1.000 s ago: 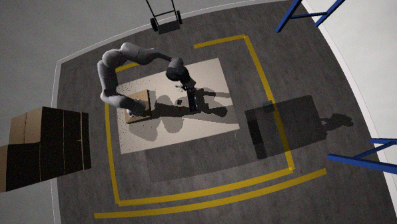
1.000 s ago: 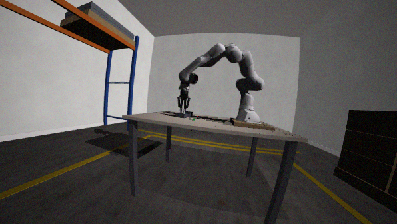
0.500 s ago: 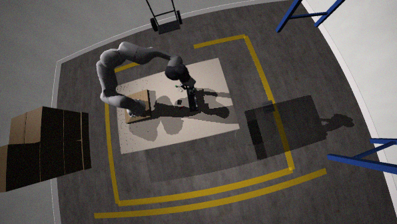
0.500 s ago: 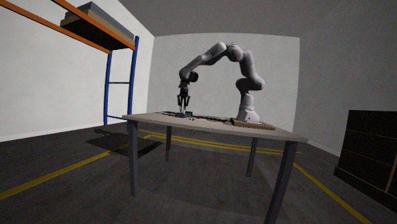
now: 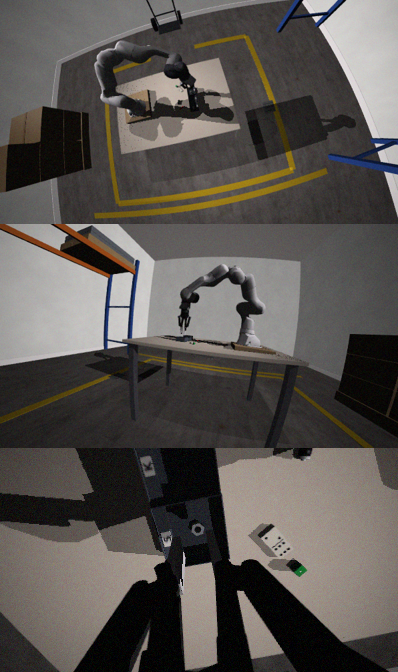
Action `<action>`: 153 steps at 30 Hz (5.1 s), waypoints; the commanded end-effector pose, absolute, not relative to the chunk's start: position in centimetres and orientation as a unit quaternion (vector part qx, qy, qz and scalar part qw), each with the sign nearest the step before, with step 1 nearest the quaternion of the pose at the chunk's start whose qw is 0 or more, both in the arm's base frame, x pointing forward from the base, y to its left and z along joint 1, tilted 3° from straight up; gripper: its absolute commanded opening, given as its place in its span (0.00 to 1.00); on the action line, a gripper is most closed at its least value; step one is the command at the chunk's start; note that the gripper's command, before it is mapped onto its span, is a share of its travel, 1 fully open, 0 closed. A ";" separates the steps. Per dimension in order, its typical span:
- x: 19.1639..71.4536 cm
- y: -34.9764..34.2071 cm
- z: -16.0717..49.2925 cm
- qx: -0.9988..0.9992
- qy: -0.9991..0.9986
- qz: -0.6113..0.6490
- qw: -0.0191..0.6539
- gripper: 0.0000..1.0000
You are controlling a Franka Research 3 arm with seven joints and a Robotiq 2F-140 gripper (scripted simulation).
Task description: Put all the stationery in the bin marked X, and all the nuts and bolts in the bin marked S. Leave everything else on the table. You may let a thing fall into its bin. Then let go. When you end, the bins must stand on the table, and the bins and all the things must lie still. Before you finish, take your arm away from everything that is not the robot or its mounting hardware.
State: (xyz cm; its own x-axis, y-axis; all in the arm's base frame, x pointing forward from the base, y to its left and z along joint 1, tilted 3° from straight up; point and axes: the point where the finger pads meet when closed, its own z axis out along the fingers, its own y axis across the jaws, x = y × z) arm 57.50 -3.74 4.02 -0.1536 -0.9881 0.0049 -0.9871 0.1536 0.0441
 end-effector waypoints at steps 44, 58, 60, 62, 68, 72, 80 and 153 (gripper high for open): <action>57.2 -3.6 4.2 0.647 -0.762 -0.019 0.020 0.19; 57.1 -3.7 5.8 0.647 -0.762 -0.019 0.020 1.00; 57.2 -3.7 6.6 0.647 -0.762 -0.019 0.020 1.00; 57.2 -3.7 7.0 0.647 -0.762 -0.019 0.020 1.00; 57.3 -3.7 9.0 0.647 -0.762 -0.019 0.020 1.00; 57.4 -3.7 10.6 0.647 -0.762 -0.019 0.020 1.00; 57.5 -3.7 13.0 0.647 -0.762 -0.019 0.020 1.00; 57.7 -3.7 16.0 0.647 -0.762 -0.019 0.020 1.00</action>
